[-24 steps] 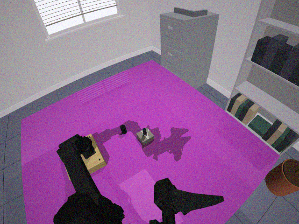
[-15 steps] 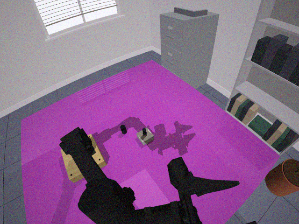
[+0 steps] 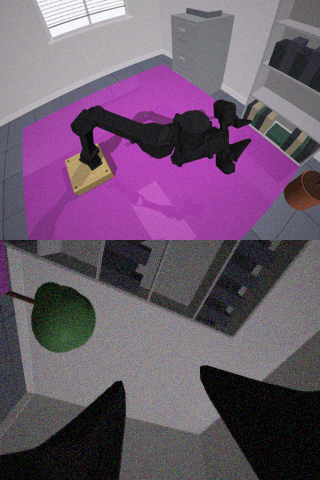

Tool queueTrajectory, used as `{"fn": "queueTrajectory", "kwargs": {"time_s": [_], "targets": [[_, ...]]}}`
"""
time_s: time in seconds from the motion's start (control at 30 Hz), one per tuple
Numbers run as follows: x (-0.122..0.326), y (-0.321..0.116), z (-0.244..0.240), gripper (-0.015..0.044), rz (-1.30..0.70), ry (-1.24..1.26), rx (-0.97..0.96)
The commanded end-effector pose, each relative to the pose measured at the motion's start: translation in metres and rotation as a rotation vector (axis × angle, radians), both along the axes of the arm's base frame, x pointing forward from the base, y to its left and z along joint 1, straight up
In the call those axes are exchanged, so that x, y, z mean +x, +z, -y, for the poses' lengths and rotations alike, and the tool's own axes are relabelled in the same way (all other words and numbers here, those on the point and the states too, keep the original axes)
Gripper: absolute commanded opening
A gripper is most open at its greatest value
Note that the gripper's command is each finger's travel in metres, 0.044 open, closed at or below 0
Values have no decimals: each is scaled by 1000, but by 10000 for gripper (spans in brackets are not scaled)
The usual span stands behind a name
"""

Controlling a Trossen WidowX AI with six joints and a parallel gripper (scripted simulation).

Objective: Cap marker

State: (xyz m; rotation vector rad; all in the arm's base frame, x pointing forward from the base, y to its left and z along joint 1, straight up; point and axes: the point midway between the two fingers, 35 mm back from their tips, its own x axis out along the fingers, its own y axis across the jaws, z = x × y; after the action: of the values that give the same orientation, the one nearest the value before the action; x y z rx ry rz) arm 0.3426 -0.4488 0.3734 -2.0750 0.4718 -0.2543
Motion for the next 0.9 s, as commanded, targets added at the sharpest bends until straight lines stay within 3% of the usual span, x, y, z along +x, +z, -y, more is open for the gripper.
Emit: {"fn": "queueTrajectory", "kwargs": {"time_s": [0.0,0.23,0.43,0.67,0.87], "targets": [[37,-34,-47,254,-17,35,302],[78,-97,-152,254,-130,28,799],[78,-151,-249,254,-293,-74,1146],[37,-206,-353,254,-518,-309,1414],[-28,-243,-421,254,-696,-595,1496]]}}
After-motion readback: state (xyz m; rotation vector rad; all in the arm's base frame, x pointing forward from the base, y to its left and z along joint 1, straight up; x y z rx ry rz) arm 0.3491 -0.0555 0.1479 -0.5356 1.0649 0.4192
